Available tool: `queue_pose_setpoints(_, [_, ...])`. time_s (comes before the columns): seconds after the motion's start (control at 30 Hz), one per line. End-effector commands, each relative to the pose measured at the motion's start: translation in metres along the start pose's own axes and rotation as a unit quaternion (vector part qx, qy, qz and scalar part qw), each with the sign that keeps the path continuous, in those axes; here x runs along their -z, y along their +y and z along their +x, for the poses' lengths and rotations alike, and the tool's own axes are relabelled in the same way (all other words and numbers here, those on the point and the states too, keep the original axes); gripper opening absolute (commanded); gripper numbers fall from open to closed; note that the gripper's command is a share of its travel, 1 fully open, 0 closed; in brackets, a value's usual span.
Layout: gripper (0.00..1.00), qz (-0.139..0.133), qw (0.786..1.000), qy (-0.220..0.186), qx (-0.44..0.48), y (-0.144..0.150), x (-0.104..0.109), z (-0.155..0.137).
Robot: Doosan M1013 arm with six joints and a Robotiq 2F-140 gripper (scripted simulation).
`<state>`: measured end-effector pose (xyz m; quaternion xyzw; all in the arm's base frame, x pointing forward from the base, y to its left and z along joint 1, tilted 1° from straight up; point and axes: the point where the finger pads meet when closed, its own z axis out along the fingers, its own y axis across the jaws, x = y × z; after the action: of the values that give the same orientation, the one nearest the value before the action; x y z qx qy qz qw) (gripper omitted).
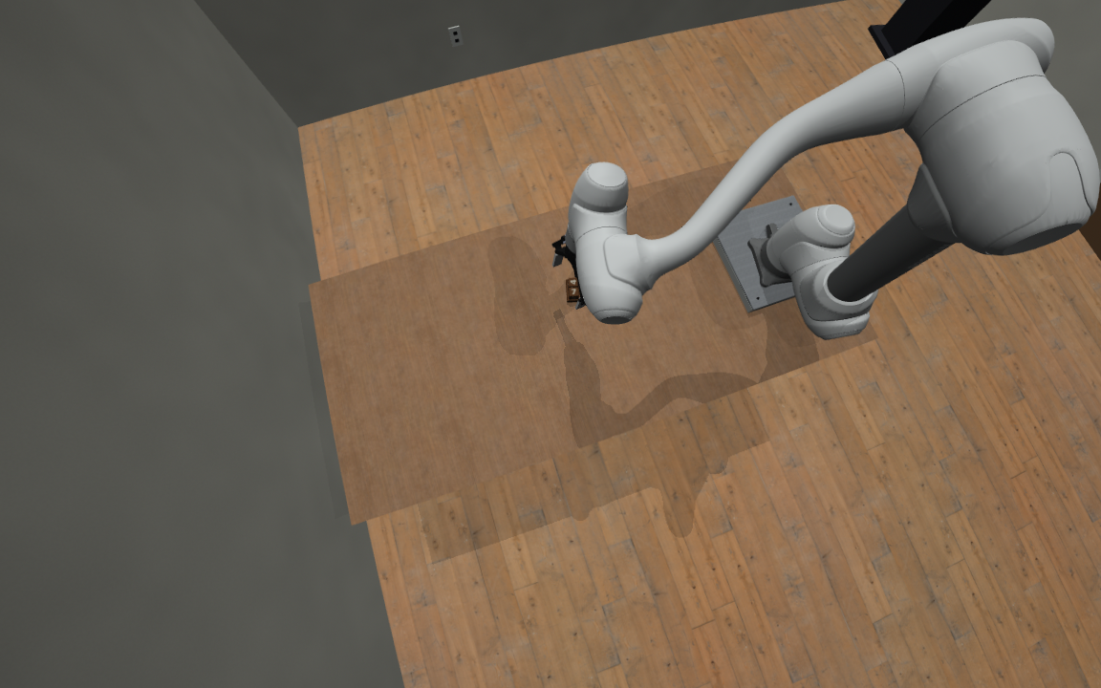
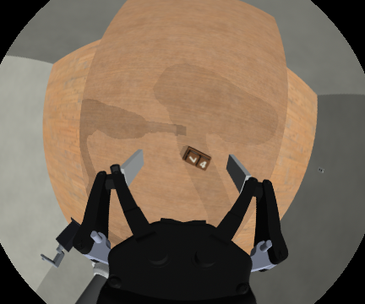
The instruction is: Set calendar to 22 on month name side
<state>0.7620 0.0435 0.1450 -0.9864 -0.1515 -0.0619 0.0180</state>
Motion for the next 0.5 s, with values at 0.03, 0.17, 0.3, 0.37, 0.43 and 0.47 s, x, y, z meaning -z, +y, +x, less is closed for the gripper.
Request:
queue_pose_setpoints(0.03, [1.00, -0.006, 0.995, -0.030, -0.097, 0.025, -0.005, -0.025])
queue_pose_setpoints(0.17, [1.00, -0.011, 0.986, -0.048, -0.157, 0.041, -0.008, -0.042])
queue_pose_setpoints(0.3, [1.00, -0.015, 0.978, -0.061, -0.201, 0.052, -0.009, -0.055])
queue_pose_setpoints(0.37, [1.00, -0.015, 0.977, -0.061, -0.203, 0.052, -0.009, -0.055])
queue_pose_setpoints(0.43, [1.00, -0.015, 0.977, -0.061, -0.203, 0.052, -0.009, -0.055])
queue_pose_setpoints(0.47, [1.00, -0.015, 0.977, -0.061, -0.203, 0.052, -0.009, -0.055])
